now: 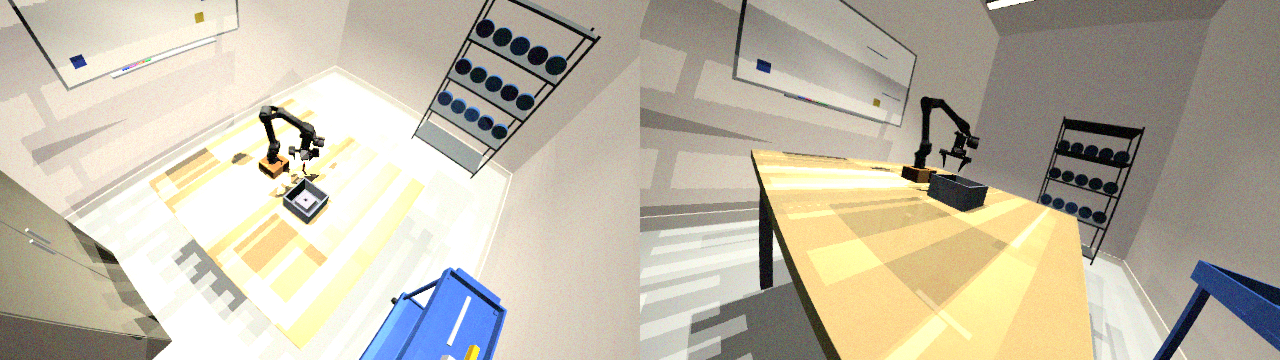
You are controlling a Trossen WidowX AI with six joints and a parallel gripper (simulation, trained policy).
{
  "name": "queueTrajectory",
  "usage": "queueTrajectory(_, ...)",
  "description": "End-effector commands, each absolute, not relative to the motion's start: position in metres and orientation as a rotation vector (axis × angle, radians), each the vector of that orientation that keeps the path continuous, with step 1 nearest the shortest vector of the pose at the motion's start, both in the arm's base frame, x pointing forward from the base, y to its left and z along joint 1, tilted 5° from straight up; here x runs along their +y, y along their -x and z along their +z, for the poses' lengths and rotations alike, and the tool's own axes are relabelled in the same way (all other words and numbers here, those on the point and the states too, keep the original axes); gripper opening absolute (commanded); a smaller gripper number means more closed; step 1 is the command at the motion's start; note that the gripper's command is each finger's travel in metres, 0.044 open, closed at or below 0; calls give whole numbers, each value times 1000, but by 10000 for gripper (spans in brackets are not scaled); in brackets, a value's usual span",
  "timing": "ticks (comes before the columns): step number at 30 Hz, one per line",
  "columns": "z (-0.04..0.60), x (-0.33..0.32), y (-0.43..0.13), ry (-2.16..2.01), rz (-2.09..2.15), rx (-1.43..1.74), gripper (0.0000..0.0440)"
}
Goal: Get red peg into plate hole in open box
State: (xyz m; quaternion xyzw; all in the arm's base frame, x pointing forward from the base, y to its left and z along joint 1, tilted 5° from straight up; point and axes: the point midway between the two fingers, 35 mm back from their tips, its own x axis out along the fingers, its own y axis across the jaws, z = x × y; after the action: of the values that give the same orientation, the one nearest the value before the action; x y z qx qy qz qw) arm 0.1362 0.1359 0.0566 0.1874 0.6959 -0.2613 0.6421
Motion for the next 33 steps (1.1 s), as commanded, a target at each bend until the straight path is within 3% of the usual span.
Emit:
queueTrajectory(1,41,134,-135,-407,-623,1589,440)
queueTrajectory(16,-18,137,-141,-396,-604,1554,427)
queueTrajectory(30,-44,131,-136,-327,-667,1592,69)
queueTrajectory(33,-46,131,-135,-305,-685,1601,9)
